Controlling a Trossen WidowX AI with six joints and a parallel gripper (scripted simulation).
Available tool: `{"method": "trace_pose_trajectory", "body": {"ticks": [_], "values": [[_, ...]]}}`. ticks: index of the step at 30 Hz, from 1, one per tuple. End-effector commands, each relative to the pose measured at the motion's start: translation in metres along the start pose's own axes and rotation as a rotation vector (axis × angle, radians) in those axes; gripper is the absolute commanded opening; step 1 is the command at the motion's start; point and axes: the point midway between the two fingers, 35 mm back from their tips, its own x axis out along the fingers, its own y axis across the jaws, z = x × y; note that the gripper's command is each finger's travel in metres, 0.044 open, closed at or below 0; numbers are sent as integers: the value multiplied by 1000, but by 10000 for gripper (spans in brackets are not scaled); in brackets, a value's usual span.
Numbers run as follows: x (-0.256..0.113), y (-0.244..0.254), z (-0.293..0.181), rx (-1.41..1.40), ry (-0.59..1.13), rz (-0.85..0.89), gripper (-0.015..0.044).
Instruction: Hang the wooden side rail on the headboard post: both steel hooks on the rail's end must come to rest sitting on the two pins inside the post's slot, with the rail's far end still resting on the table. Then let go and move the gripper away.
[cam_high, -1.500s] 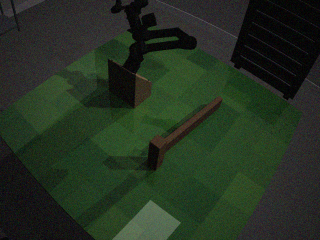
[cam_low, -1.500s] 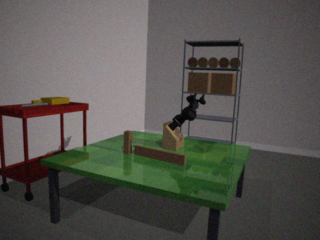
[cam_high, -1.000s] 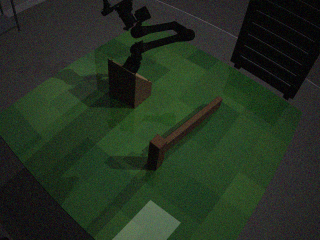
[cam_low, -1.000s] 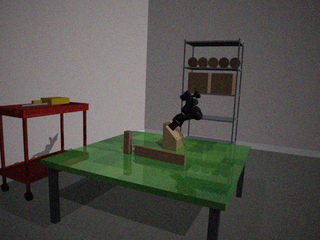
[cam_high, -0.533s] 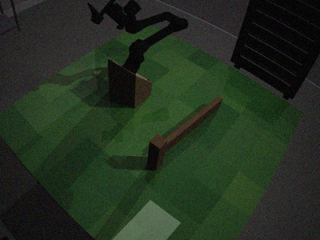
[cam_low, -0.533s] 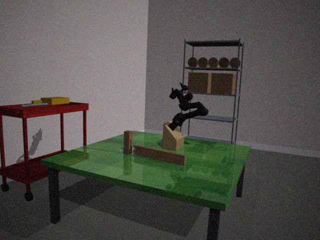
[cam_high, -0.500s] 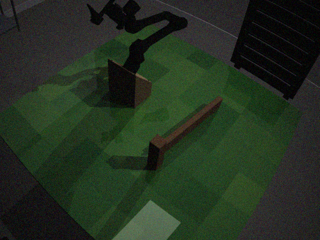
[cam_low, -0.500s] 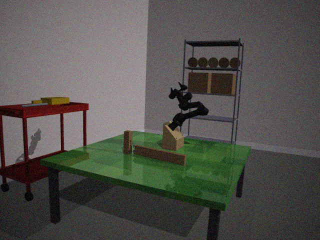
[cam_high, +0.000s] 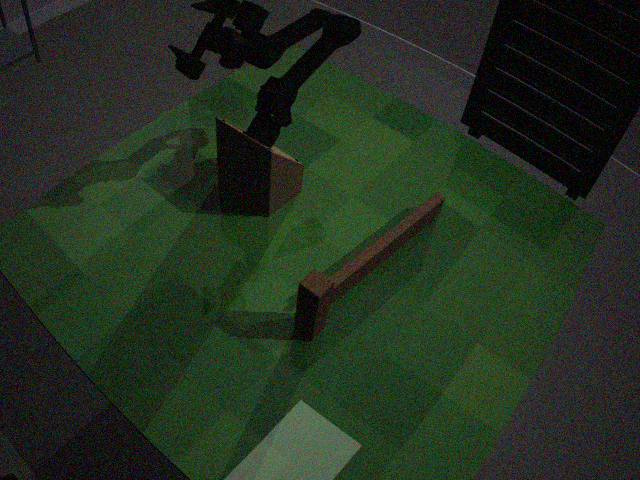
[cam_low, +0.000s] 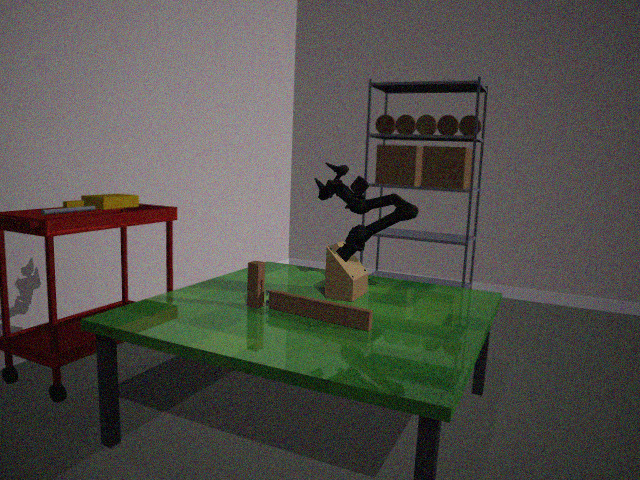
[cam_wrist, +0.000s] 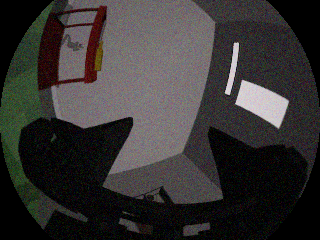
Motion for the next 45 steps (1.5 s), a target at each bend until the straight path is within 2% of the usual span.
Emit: {"method": "trace_pose_trajectory", "body": {"ticks": [1,12,24,34,45], "values": [[15,18,39,-58,-140,77,440],[23,63,140,-251,-503,215,440],[-10,119,239,-484,-899,321,440],[-69,172,313,-723,-1331,327,440],[-165,233,363,-948,-1859,253,440]]}}
